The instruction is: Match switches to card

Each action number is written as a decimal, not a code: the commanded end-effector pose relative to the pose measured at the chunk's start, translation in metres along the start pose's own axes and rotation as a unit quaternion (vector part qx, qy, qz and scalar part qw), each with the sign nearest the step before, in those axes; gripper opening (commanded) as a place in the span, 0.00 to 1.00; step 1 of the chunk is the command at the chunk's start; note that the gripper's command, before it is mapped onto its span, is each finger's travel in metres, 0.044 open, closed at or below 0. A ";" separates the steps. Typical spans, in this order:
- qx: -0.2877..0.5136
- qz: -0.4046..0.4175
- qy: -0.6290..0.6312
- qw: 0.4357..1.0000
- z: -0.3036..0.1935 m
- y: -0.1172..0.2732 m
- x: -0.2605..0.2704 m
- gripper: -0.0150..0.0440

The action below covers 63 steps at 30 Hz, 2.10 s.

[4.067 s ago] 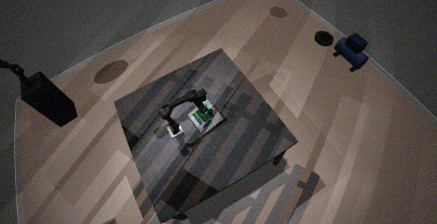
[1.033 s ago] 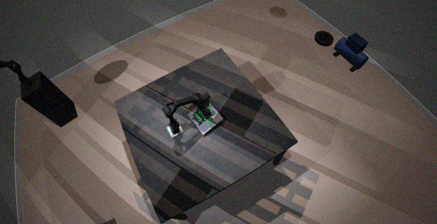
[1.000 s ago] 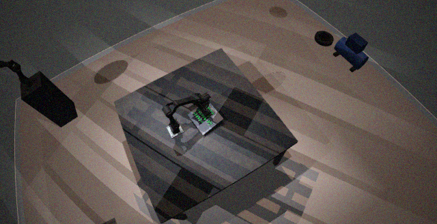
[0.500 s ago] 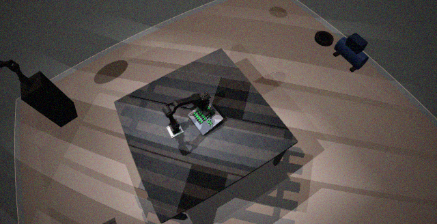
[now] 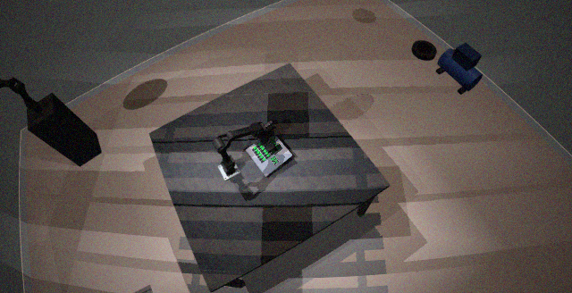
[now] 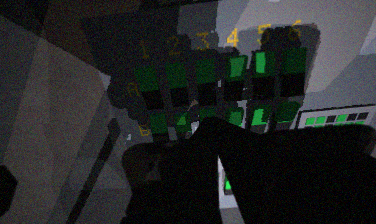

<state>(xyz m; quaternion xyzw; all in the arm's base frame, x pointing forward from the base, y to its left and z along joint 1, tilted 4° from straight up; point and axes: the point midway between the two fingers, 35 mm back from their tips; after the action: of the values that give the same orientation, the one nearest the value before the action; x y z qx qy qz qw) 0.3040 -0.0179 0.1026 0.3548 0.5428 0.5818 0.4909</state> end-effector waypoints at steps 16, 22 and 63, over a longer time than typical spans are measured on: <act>-0.012 -0.005 0.002 1.000 -0.056 0.060 -0.052 0.25; -0.009 -0.004 0.002 1.000 -0.056 0.049 -0.054 0.25; 0.000 -0.002 0.002 1.000 -0.055 0.001 -0.054 0.25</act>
<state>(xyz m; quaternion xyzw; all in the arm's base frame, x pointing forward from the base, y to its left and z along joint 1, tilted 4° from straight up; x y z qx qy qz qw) 0.2657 -0.0846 0.1028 0.3526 0.5427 0.5815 0.4930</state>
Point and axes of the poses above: the point midway between the two fingers, 35 mm back from their tips, its own y axis back along the fingers, its own x axis across the jaws, z = x × y, and after that the axes turned 15 degrees about y, right-handed
